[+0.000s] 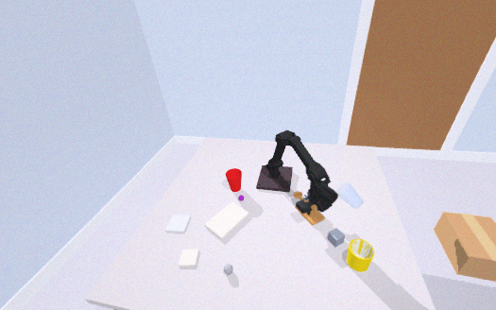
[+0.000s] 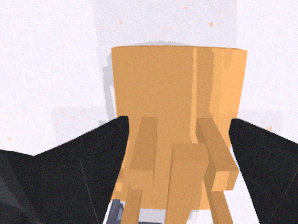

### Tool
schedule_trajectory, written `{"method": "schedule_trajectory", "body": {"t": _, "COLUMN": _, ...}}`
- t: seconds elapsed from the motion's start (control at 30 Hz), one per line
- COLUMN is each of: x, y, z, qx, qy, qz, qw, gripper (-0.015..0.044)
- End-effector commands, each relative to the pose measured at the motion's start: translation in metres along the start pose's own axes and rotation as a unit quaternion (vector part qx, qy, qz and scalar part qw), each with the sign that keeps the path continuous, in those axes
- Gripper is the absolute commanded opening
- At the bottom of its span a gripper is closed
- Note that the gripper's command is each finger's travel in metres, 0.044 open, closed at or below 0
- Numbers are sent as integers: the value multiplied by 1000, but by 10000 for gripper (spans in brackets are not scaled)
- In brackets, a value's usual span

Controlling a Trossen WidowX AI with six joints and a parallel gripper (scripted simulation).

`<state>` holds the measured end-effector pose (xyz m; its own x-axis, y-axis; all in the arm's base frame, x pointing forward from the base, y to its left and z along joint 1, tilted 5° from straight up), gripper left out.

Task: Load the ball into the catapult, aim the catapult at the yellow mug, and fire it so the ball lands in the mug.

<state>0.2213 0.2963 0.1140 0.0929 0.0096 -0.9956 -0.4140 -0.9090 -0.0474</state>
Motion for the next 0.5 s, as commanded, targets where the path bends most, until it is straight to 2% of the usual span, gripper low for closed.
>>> {"method": "schedule_trajectory", "body": {"t": 0.0, "x": -3, "y": 0, "z": 0, "qx": 0, "qy": 0, "qz": 0, "qw": 1000, "gripper": 394}}
{"method": "schedule_trajectory", "body": {"t": 0.07, "x": -21, "y": -3, "z": 0, "qx": 0, "qy": 0, "qz": 0, "qw": 1000, "gripper": 440}}
{"method": "schedule_trajectory", "body": {"t": 0.2, "x": -79, "y": -3, "z": 0, "qx": 0, "qy": 0, "qz": 0, "qw": 1000, "gripper": 440}}
{"method": "schedule_trajectory", "body": {"t": 0.27, "x": -98, "y": 0, "z": 0, "qx": 0, "qy": 0, "qz": 0, "qw": 1000, "gripper": 440}}
{"method": "schedule_trajectory", "body": {"t": 0.37, "x": -100, "y": 0, "z": 0, "qx": 0, "qy": 0, "qz": 0, "qw": 1000, "gripper": 440}}
{"method": "schedule_trajectory", "body": {"t": 0.4, "x": -88, "y": -4, "z": 0, "qx": -3, "qy": 1, "qz": -6, "qw": 1000, "gripper": 440}}
{"method": "schedule_trajectory", "body": {"t": 0.47, "x": -88, "y": -4, "z": 0, "qx": -3, "qy": 1, "qz": -6, "qw": 1000, "gripper": 440}}
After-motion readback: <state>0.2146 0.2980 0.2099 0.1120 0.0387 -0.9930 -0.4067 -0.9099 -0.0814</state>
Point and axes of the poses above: the point midway between the two fingers, 35 mm back from their tips, its own x axis out along the fingers, its own z axis across the jaws, y = z × x, the point moved 5 cm from there along -x, back along the fingers, and after that the axes turned 14 degrees about -x, right-handed, at the moved point
